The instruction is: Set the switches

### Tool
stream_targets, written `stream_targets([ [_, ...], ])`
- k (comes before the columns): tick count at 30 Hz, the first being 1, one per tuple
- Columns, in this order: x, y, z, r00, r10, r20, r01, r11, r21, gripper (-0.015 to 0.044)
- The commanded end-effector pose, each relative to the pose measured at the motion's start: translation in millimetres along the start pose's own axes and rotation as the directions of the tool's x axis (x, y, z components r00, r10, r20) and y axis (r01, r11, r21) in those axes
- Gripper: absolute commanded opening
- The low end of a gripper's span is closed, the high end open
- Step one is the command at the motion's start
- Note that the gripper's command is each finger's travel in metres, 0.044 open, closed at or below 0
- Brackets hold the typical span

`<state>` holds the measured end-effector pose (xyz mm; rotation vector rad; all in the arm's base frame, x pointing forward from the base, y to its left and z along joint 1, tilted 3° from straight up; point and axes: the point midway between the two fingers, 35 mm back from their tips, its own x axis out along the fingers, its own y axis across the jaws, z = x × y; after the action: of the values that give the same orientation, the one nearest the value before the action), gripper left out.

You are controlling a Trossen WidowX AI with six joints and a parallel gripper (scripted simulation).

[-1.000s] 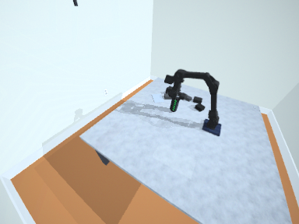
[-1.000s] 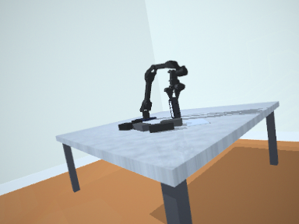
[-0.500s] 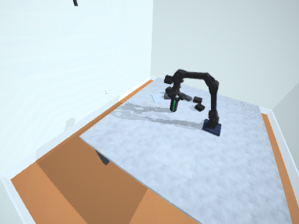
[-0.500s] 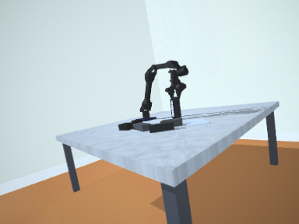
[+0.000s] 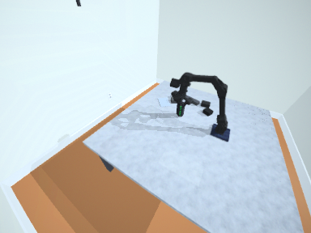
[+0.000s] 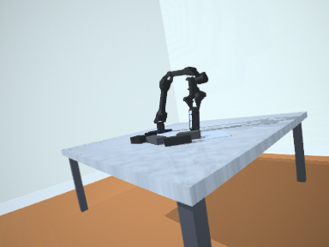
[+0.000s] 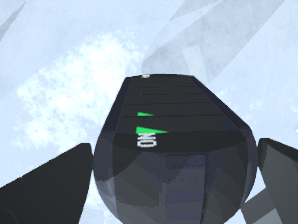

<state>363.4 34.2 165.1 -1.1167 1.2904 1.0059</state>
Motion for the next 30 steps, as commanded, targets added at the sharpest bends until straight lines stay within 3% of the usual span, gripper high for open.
stream_targets([
  [1, 6.1, 0.1, 6.3, 1.0, 0.017, 0.016, -0.017, 1.0, 0.0, 0.0338],
  [30, 9.8, 0.2, 27.5, 0.996, 0.017, 0.089, -0.017, 1.0, 0.0, 0.0338],
])
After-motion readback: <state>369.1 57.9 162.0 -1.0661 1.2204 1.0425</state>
